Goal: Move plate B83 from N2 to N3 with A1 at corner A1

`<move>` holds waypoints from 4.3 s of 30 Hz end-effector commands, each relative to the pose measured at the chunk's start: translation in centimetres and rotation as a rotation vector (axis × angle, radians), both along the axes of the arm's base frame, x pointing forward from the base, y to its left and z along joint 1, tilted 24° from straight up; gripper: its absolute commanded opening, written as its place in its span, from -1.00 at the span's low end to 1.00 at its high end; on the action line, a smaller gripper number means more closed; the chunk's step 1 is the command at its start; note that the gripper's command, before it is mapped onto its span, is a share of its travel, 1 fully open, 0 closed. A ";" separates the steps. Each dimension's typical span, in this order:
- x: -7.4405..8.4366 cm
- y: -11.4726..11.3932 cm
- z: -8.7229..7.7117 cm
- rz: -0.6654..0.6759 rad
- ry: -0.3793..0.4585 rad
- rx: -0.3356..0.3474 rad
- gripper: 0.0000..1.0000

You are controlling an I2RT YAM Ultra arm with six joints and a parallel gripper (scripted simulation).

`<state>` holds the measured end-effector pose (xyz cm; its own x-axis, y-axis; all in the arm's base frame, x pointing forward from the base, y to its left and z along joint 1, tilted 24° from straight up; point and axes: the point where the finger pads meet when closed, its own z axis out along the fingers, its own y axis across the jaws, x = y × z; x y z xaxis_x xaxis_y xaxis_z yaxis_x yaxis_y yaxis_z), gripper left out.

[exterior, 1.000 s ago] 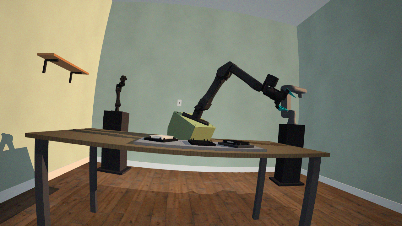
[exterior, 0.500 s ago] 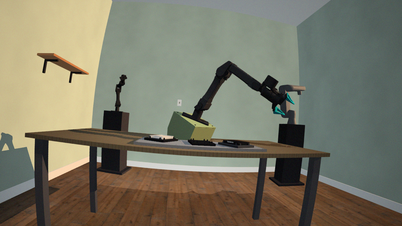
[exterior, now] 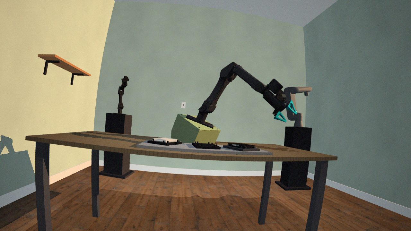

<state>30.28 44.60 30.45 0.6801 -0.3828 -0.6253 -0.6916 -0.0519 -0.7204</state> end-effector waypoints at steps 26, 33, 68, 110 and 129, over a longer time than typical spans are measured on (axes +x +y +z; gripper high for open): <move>4.9 -8.3 -6.9 -0.430 0.532 -0.125 1.00; 5.6 -10.7 -8.6 -0.539 0.642 -0.146 1.00; 5.3 -24.2 -15.9 -1.231 1.197 -0.210 1.00; 6.3 -23.5 -19.5 -1.232 1.197 -0.211 1.00; 7.0 -22.7 -21.7 -1.232 1.197 -0.211 1.00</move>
